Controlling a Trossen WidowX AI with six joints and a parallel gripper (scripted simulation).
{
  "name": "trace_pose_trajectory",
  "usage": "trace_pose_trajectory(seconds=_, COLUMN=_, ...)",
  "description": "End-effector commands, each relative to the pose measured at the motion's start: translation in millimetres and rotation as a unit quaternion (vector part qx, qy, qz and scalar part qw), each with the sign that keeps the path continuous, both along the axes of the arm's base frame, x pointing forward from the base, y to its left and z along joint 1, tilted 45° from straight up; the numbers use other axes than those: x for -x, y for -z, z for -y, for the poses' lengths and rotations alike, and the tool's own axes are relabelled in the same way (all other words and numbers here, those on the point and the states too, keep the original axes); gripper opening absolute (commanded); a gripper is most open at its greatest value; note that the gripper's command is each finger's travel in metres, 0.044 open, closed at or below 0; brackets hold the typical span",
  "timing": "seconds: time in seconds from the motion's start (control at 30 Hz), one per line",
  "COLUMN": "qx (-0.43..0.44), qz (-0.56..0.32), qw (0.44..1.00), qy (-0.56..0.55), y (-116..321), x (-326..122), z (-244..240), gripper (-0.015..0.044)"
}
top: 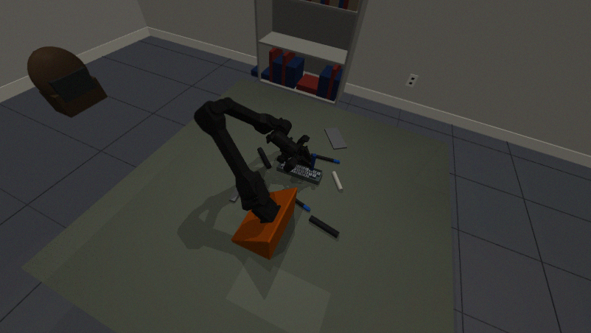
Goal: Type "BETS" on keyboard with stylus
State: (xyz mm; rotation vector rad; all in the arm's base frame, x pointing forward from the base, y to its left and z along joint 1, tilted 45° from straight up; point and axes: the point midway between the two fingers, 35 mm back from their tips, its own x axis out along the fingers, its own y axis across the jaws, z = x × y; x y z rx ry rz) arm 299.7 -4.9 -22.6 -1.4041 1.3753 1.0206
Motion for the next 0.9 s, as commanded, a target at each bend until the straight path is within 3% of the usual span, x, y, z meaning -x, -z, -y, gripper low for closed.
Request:
trace_pose_trajectory(seconds=0.0, qx=0.001, qz=-0.002, qw=1.000, qy=0.001, y=2.7, x=0.6, z=-0.7, gripper=0.0081)
trace_pose_trajectory(seconds=0.87, qx=0.001, qz=-0.002, qw=1.000, qy=0.001, y=7.3, x=0.4, z=-5.3, gripper=0.0081)
